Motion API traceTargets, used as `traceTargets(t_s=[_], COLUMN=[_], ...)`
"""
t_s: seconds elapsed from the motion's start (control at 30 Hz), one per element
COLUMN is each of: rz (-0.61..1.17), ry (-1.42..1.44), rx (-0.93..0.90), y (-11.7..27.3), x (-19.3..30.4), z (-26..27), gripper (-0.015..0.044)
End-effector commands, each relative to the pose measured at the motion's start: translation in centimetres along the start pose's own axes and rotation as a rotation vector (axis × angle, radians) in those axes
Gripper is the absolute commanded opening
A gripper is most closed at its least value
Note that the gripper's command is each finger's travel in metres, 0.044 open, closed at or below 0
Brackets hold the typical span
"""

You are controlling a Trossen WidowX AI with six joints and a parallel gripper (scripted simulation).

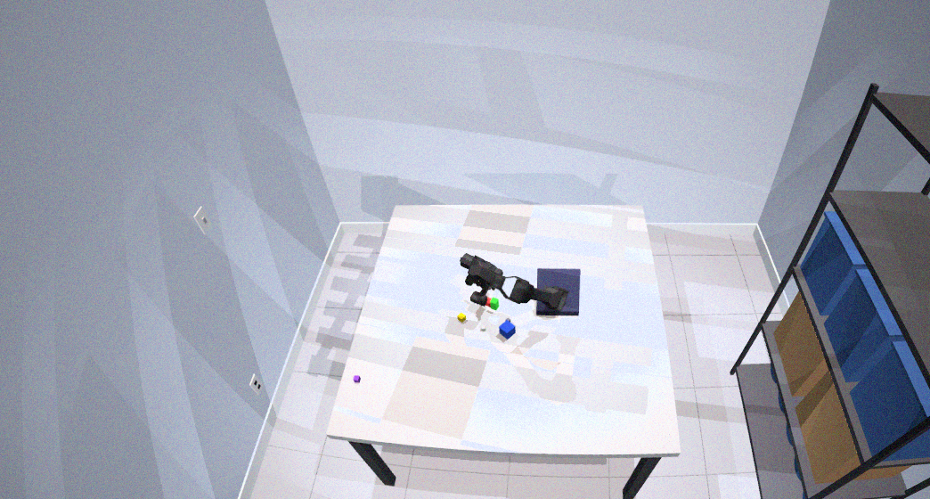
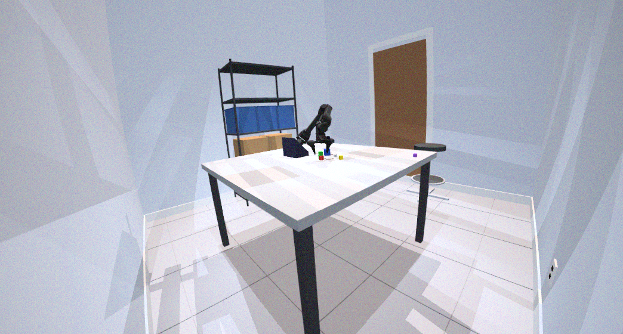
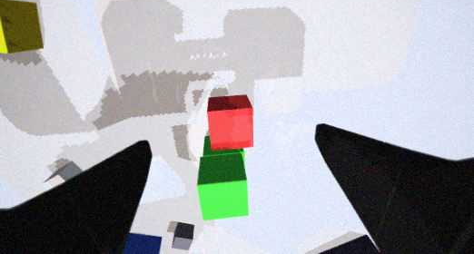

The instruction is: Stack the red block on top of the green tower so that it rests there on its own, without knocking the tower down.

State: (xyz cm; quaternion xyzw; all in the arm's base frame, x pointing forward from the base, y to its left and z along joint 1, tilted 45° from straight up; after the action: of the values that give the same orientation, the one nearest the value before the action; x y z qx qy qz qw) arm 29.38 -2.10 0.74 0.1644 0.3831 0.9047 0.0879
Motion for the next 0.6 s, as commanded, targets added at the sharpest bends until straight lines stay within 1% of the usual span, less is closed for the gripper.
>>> traceTargets(t_s=[0.0, 0.57], rz=[0.004, 0.005], ry=[-0.008, -0.008], rx=[-0.006, -0.008], y=[-0.6, -3.4], x=[0.1, 0.2], z=[0.0, 0.1], gripper=[0.044, 0.044])
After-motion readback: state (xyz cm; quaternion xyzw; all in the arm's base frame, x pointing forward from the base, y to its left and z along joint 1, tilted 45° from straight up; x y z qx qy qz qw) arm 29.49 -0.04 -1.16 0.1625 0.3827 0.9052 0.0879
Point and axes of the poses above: the point midway between the two fingers, 35 mm back from their tips, its own y axis back along the fingers, its own z axis across the jaws, x = y × z, the point moved 1 cm from there along y, back along the fingers
